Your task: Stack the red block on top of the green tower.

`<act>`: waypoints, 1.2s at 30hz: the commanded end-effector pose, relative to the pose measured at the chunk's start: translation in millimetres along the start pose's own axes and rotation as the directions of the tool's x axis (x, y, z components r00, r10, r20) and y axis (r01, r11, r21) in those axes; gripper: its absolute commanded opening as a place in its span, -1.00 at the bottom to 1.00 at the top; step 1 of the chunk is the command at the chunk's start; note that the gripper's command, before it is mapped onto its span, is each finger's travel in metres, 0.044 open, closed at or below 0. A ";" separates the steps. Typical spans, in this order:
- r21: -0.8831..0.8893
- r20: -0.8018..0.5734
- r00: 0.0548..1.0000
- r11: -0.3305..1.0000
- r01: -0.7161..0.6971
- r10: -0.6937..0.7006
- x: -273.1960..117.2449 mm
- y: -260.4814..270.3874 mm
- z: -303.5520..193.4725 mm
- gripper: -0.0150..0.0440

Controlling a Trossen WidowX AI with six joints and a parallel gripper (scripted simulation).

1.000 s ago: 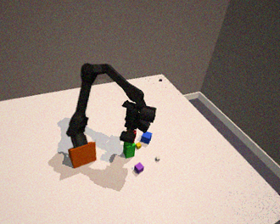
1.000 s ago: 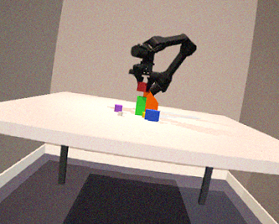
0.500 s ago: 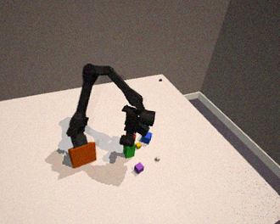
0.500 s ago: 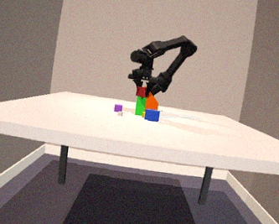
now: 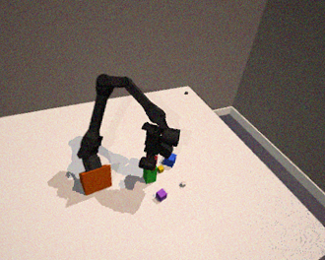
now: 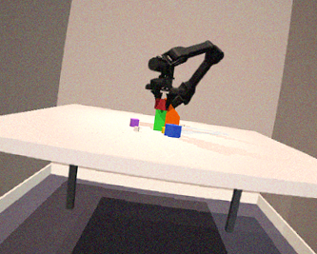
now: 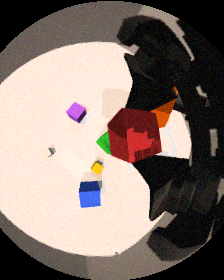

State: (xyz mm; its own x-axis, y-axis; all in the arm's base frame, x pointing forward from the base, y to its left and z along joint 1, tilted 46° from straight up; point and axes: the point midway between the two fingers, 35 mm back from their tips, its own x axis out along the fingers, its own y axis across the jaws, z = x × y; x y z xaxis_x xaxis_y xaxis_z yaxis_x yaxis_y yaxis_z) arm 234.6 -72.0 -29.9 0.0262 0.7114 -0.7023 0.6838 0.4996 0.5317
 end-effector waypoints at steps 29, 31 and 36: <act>0.000 0.000 1.000 1.000 0.000 0.000 0.0 -0.1 0.0 1.00; 0.000 0.000 1.000 1.000 0.000 0.000 0.0 -0.1 0.0 1.00; 0.000 0.000 1.000 1.000 0.000 0.000 0.0 -0.1 0.0 1.00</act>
State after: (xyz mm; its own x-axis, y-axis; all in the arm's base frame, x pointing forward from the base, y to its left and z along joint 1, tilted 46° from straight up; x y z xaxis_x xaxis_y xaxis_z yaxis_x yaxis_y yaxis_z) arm 234.7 -72.2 -29.8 0.0265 0.7114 -0.7023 0.6841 0.4993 0.5317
